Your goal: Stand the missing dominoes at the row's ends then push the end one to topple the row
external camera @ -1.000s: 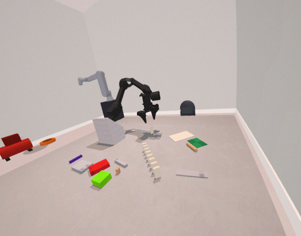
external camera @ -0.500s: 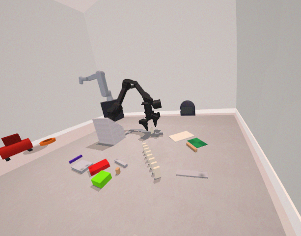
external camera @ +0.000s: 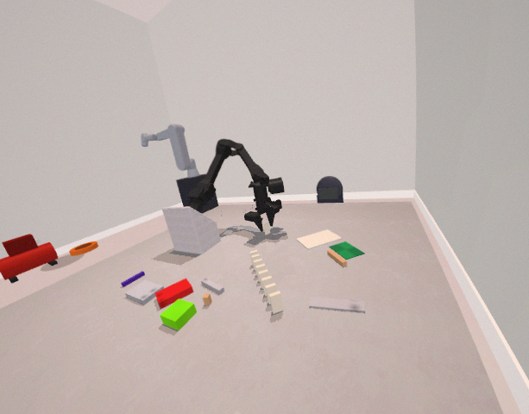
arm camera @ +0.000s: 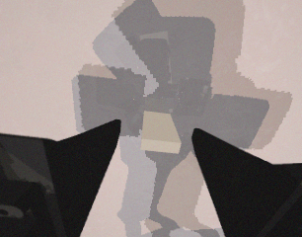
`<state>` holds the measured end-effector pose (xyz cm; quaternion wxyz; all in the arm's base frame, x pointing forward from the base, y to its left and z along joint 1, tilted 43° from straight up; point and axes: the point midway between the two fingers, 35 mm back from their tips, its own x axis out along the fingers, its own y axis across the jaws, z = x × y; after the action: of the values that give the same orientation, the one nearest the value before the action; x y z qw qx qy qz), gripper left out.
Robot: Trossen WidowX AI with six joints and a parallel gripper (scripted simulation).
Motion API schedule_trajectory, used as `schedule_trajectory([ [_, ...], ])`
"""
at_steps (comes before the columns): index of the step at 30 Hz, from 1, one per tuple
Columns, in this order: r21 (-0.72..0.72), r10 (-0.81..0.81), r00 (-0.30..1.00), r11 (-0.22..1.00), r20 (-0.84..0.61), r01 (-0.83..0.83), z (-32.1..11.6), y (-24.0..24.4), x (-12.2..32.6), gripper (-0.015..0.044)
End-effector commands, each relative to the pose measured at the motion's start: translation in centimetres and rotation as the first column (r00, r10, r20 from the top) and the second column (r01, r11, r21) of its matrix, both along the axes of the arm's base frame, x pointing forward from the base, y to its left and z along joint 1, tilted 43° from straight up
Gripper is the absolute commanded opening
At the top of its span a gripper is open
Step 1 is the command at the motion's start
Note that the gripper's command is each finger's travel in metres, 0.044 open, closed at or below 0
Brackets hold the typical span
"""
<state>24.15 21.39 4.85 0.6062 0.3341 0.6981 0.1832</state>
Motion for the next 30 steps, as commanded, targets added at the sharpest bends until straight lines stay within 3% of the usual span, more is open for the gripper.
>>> schedule_trajectory([
  [1, -0.003, -0.005, 1.000, 1.000, -0.001, 0.005, -0.1, 0.0, 0.0, 0.0204],
  [5, -0.003, -0.005, 1.000, 1.000, -0.001, 0.005, -0.1, 0.0, 0.0, 0.0107],
  [15, -0.004, -0.005, 1.000, 1.000, -0.001, 0.005, 0.1, -0.2, 0.1, 0.0107],
  [24, -0.009, 0.000, 1.000, 1.000, 0.001, 0.000, 9.4, -9.0, 0.7, 0.0107],
  [30, -0.007, 0.000, 1.000, 1.000, 0.001, 0.000, 9.8, -9.3, 0.6, 0.0107],
])
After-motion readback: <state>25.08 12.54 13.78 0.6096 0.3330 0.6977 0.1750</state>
